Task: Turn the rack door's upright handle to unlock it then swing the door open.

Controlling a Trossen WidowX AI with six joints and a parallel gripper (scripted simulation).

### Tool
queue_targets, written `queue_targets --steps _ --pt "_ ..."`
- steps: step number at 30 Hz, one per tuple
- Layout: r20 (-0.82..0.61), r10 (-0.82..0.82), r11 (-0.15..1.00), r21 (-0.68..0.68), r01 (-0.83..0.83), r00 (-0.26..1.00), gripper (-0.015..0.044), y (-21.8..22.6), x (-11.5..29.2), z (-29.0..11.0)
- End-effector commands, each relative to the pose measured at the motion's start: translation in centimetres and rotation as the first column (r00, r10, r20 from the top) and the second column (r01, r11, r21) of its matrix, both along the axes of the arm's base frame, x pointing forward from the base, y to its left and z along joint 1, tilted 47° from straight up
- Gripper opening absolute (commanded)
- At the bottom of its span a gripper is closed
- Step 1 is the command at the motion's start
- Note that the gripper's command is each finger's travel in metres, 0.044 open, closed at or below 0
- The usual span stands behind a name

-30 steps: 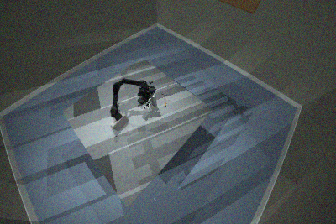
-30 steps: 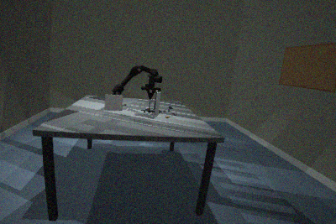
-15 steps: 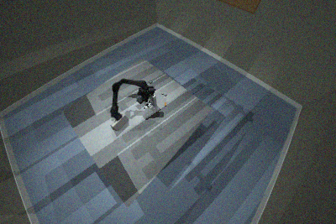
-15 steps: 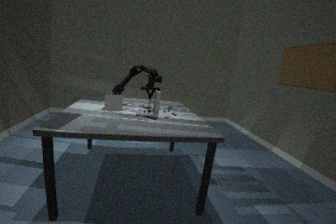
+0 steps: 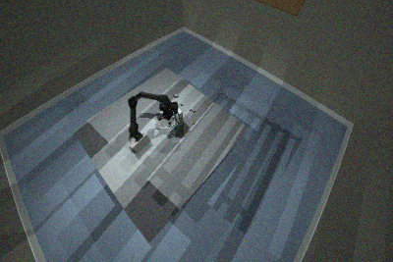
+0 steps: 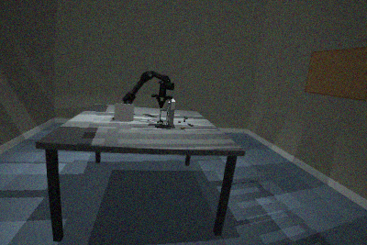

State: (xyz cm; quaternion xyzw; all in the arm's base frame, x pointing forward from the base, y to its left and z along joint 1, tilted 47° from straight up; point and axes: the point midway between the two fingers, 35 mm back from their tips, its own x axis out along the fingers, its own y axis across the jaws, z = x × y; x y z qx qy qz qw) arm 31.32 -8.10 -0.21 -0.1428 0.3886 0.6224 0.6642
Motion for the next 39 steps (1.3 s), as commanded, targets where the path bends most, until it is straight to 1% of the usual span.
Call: queue_targets --steps 1,11,21,39 --pt "-0.058 -0.065 0.998 -0.005 0.065 0.996 0.0015 0.3 -0.5 0.4" --pt "-0.186 -0.190 0.982 -0.034 0.187 0.964 0.0015 1.3 -2.3 1.5" --pt "-0.299 -0.302 0.953 -0.074 0.294 0.905 0.0015 2.5 -3.9 3.0" --pt "-0.480 -0.491 0.866 -0.182 0.465 0.727 0.0015 5.4 -6.0 6.2"
